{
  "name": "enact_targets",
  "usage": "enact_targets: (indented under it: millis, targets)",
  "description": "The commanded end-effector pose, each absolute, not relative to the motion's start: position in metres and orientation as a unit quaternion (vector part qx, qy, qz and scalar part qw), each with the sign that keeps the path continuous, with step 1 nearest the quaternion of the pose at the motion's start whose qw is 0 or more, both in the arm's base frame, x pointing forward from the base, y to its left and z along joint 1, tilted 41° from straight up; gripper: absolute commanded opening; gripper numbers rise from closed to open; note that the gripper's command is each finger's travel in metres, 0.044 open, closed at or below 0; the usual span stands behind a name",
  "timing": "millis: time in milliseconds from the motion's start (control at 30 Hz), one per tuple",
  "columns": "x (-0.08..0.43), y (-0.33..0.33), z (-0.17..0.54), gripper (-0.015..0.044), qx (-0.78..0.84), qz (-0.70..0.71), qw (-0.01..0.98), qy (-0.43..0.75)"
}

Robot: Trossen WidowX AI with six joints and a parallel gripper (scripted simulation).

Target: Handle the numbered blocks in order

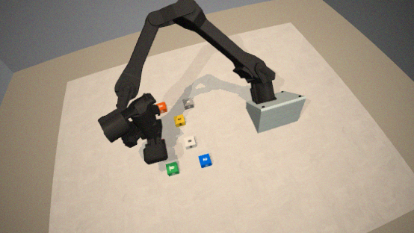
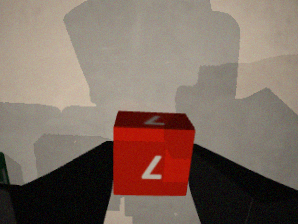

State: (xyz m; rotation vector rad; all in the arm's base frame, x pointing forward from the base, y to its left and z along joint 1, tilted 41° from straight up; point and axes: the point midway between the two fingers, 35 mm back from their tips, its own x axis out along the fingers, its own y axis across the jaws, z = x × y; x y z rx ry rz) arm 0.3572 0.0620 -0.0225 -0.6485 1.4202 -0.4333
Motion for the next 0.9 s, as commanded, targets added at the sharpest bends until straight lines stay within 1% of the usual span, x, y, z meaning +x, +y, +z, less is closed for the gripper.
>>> enact_targets:
  millis: [0,133,467,500,567,667,800,867]
  targets:
    - [0.358,0.062,-0.022,0.012,-0.293,-0.193,0.69,0.634]
    - [0.358,0.062,-0.022,0.012,-0.293,-0.193,0.69,0.634]
    - [0.358,0.062,-0.022,0.0383,-0.293,-0.193,0.69,0.634]
    - [0.358,0.062,-0.022,0.04,-0.293,-0.193,0.69,0.634]
    - [0.357,0.064,-0.02,0.04,-0.292,-0.192,0.69,0.634]
    - [0.354,0.084,0.003,0.04,-0.292,-0.192,0.69,0.634]
    - [0.353,0.086,0.005,0.04,-0.292,-0.192,0.69,0.634]
    - [0.353,0.091,0.011,0.0348,-0.292,-0.192,0.69,0.634]
